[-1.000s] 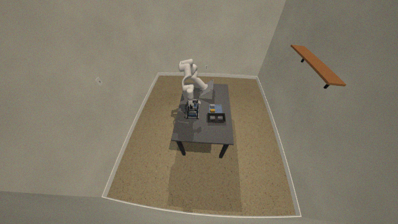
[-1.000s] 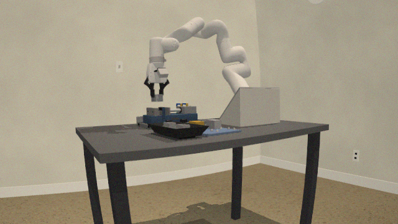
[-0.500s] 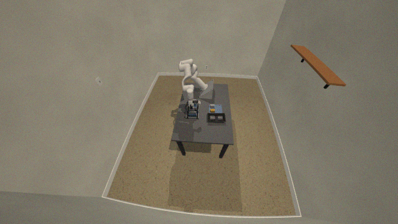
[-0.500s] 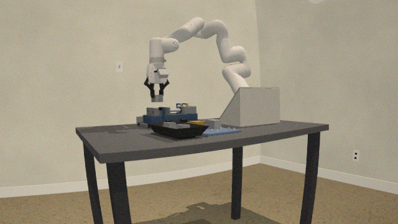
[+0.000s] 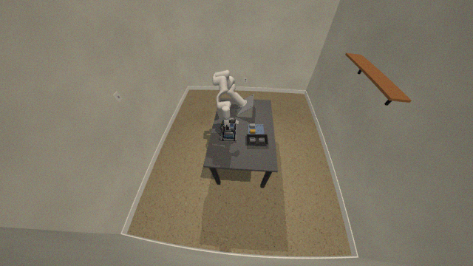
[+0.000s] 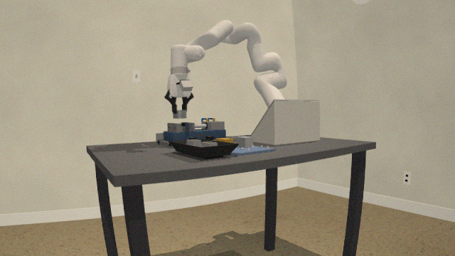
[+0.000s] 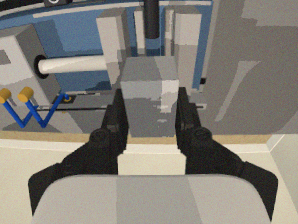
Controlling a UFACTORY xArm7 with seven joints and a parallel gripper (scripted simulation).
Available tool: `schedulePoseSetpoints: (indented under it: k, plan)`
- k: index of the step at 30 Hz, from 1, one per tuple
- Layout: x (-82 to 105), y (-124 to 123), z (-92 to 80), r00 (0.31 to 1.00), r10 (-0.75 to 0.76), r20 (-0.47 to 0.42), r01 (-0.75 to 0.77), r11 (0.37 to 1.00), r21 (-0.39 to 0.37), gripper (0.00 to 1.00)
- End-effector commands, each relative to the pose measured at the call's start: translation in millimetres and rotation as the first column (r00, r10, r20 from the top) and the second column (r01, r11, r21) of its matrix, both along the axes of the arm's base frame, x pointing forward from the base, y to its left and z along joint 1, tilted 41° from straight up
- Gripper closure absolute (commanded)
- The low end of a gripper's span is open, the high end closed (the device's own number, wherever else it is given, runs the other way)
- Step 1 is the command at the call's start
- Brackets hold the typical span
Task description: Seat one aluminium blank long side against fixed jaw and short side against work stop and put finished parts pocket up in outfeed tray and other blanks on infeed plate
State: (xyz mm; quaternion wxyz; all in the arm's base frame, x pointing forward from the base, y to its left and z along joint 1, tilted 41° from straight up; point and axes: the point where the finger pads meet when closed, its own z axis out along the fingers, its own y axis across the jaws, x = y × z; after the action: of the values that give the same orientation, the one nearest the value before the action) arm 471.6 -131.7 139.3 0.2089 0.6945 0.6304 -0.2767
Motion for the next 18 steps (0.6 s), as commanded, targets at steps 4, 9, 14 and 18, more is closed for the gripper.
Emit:
schedulePoseSetpoints:
  k: [4, 9, 14, 18]
  plan:
    - [1.3, -0.7, -1.9, 1.0, 0.003, 0.003, -0.003, 1.0, 0.0, 1.0]
    - [0.9, -2.8, -4.7, 1.0, 0.003, 0.003, -0.003, 1.0, 0.0, 1.0]
    - [0.6, -4.5, -7.1, 1.0, 0.003, 0.003, -0.003, 1.0, 0.0, 1.0]
    - [0.4, -5.6, -8.5, 1.0, 0.003, 0.003, -0.003, 1.0, 0.0, 1.0]
